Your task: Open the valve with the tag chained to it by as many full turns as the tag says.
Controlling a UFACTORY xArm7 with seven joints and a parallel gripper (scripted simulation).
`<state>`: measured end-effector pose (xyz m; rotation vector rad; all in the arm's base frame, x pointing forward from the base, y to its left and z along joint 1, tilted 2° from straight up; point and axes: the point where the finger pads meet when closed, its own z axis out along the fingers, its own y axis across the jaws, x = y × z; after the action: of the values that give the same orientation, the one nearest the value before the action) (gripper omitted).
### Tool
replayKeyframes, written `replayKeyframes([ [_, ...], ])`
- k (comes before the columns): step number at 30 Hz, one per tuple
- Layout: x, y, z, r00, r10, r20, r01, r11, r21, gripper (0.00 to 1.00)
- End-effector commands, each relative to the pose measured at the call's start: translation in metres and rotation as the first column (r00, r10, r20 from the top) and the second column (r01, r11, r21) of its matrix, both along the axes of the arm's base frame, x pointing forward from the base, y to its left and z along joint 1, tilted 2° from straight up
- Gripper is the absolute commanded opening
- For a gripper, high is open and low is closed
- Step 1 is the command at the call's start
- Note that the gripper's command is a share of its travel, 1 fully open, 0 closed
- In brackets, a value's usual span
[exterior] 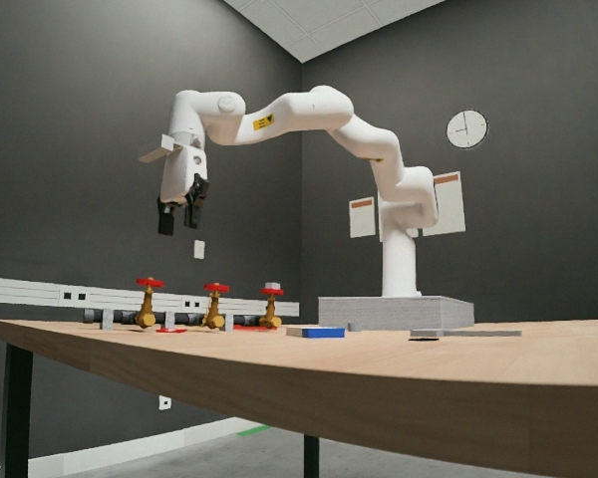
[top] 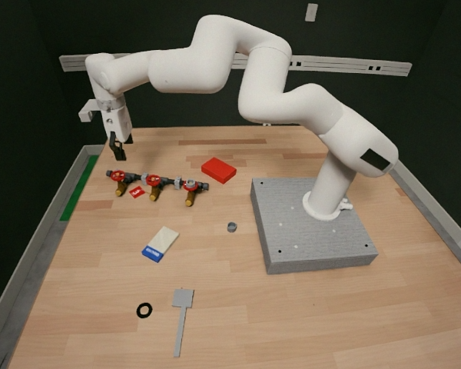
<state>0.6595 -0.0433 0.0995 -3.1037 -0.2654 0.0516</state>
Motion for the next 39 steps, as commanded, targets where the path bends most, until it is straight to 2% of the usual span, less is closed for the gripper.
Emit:
replayKeyframes([
  [1,-0.006,0.0,-0.002,0.988,-0.151,0.008,0.151,0.988,0.001,1.0],
  [4,-0.019,0.002,-0.009,0.939,-0.344,0.013,0.344,0.939,0.003,1.0],
  [6,-0.03,0.004,-0.015,0.909,-0.417,0.011,0.417,0.909,0.005,1.0],
  [8,-0.03,0.004,-0.015,0.909,-0.417,0.011,0.417,0.909,0.005,1.0],
  [9,-0.036,0.005,-0.018,0.844,-0.537,0.012,0.537,0.844,0.008,1.0],
  [12,-0.053,0.008,-0.028,0.773,-0.635,0.0,0.635,0.773,0.009,1.0],
  [16,-0.072,0.011,-0.039,0.64,-0.768,-0.011,0.768,0.64,0.009,1.0],
  [23,-0.086,0.013,-0.047,0.36,-0.933,-0.012,0.933,0.36,0.008,1.0],
  [25,-0.086,0.013,-0.047,0.36,-0.933,-0.012,0.933,0.36,0.008,1.0],
  [26,-0.086,0.013,-0.047,0.232,-0.973,0.003,0.973,0.232,0.016,1.0],
  [29,-0.086,0.013,-0.047,0.118,-0.993,0.022,0.993,0.118,0.028,1.0],
  [39,-0.086,0.013,-0.047,0.116,-0.993,0.022,0.993,0.117,0.028,1.0],
])
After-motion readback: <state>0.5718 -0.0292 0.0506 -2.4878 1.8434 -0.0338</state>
